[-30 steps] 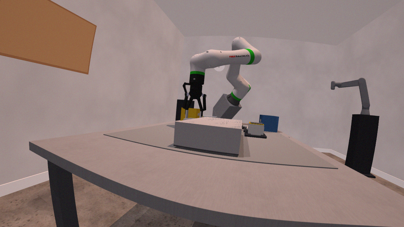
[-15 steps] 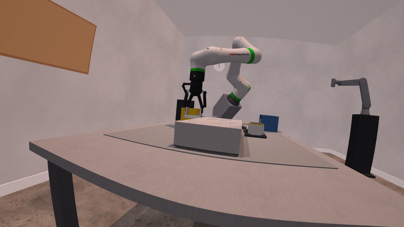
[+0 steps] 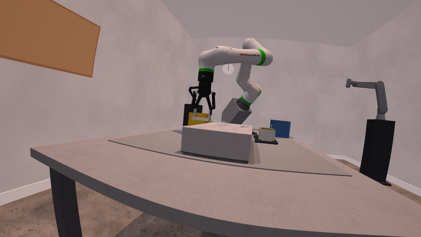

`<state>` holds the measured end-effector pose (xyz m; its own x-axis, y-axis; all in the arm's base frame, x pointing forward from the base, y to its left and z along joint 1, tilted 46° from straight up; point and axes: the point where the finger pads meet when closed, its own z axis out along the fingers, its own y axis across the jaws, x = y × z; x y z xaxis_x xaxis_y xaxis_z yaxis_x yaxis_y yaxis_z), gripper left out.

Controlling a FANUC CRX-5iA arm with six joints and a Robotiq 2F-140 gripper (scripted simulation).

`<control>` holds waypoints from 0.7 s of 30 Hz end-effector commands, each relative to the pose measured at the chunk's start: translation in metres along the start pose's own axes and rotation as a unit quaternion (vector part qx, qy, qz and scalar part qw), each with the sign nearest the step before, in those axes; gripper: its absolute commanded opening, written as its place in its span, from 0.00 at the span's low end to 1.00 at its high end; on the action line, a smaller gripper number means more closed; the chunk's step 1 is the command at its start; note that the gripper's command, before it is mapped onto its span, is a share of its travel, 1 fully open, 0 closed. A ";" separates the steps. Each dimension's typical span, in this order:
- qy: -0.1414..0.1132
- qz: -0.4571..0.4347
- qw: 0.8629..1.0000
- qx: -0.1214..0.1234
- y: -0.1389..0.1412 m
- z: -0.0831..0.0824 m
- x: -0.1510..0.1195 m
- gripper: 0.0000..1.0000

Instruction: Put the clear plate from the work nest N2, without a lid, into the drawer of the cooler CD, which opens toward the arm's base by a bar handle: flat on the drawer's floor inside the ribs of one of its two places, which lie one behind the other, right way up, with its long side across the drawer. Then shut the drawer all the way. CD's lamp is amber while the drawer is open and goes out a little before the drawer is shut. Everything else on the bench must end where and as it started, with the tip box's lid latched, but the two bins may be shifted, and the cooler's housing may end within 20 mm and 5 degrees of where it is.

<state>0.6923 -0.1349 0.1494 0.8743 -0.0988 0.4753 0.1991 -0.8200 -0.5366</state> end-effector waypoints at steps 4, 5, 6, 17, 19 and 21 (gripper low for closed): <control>0.000 0.000 1.000 0.000 0.000 -0.005 0.000 0.00; 0.000 0.000 1.000 0.000 0.000 -0.006 0.000 0.00; 0.000 0.000 1.000 0.000 0.000 -0.008 0.000 0.00; 0.000 0.000 1.000 0.000 0.000 -0.022 0.000 0.00; 0.000 0.000 1.000 0.000 0.000 -0.024 0.000 0.00; 0.000 0.000 1.000 0.000 0.000 -0.025 0.000 0.00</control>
<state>0.6819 -0.1481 0.1657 0.8743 -0.0988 0.4753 0.1991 -0.8200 -0.5367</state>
